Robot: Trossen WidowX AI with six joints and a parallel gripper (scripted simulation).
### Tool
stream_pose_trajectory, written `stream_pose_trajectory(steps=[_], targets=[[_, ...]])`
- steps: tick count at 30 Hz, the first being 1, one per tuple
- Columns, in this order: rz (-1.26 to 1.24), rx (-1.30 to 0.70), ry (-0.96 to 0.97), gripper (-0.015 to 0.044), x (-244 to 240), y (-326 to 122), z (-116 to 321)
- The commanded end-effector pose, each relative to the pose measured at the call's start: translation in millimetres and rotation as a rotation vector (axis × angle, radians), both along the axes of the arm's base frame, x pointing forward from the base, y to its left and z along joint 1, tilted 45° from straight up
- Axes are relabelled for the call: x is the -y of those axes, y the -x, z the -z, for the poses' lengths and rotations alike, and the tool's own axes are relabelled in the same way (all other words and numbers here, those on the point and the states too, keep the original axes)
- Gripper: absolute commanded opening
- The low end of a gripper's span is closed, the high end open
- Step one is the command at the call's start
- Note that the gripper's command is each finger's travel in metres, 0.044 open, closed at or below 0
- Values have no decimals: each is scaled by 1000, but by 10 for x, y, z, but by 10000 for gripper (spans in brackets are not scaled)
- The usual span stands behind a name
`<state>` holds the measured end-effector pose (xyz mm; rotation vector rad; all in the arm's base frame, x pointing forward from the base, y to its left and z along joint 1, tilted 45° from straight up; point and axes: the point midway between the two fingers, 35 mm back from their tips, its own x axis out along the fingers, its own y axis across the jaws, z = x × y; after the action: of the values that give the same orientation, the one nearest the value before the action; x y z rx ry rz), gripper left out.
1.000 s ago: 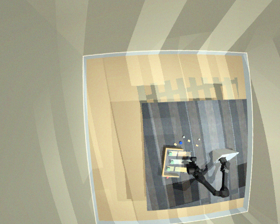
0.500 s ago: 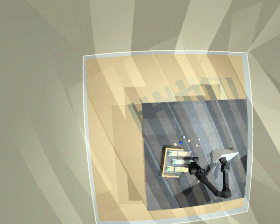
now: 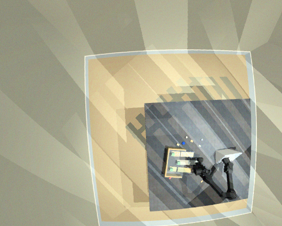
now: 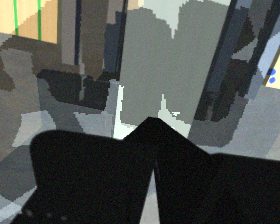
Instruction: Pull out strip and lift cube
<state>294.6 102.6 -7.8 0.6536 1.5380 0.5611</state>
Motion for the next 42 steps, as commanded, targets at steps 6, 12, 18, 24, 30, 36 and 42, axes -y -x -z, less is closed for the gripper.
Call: stream_pose_trajectory(steps=[6, 12, 18, 24, 30, 36, 42], targets=[[-3, -22, -2, 0, -28, 191, 17], [-3, -23, -2, 0, -32, 285, 9], [-3, -24, -2, 0, -36, 379, 0], [-3, -24, -2, 0, -40, 472, -9], [-3, -25, -2, 0, -44, 564, -18], [-3, -25, -2, 0, -48, 654, -27], [-3, -26, -2, 0, -52, 743, -36]])
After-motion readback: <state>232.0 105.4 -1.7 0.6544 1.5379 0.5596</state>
